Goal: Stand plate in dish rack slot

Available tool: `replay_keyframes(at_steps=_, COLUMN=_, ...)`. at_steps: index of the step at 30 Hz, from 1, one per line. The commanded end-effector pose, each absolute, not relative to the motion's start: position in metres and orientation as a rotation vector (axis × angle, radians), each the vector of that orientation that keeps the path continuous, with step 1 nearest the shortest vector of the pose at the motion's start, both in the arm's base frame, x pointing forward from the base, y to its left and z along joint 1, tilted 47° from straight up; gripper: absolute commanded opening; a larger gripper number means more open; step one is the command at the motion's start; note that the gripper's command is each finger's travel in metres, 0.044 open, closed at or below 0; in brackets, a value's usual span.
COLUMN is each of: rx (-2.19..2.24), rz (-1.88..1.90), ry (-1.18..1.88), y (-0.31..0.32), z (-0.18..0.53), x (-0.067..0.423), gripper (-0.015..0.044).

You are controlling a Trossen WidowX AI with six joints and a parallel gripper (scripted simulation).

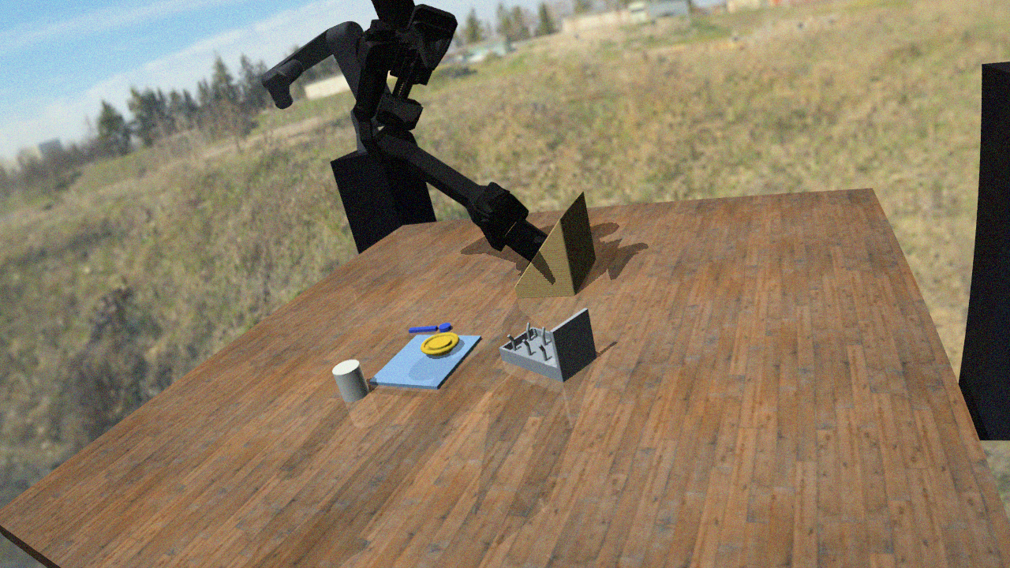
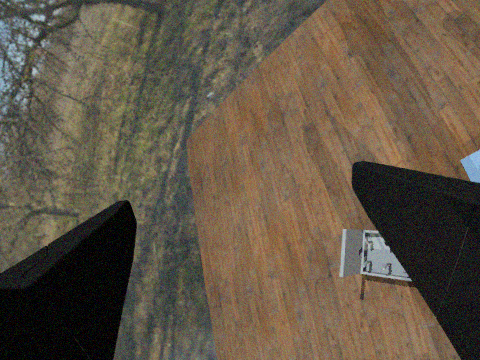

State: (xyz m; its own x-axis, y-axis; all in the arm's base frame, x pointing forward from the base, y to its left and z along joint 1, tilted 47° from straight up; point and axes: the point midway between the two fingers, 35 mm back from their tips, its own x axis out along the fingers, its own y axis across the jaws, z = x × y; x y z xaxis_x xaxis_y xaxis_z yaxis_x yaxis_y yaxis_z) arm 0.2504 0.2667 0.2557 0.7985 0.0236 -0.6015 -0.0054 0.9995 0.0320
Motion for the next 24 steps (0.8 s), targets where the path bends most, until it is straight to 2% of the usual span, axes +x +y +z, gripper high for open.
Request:
replay_keyframes(at_steps=1, rx=-0.076, rz=-0.085, ry=0.693, y=0.235, z=0.232, x=0.271, gripper=0.04)
replay_keyframes(at_steps=13, rx=-0.323, rz=-0.352, ry=0.886, y=0.137, z=0.175, x=0.305, gripper=0.04)
replay_keyframes(at_steps=24, rx=-0.505, rz=-0.553, ry=1.148, y=0.042, z=0.13, x=0.302, gripper=0.04)
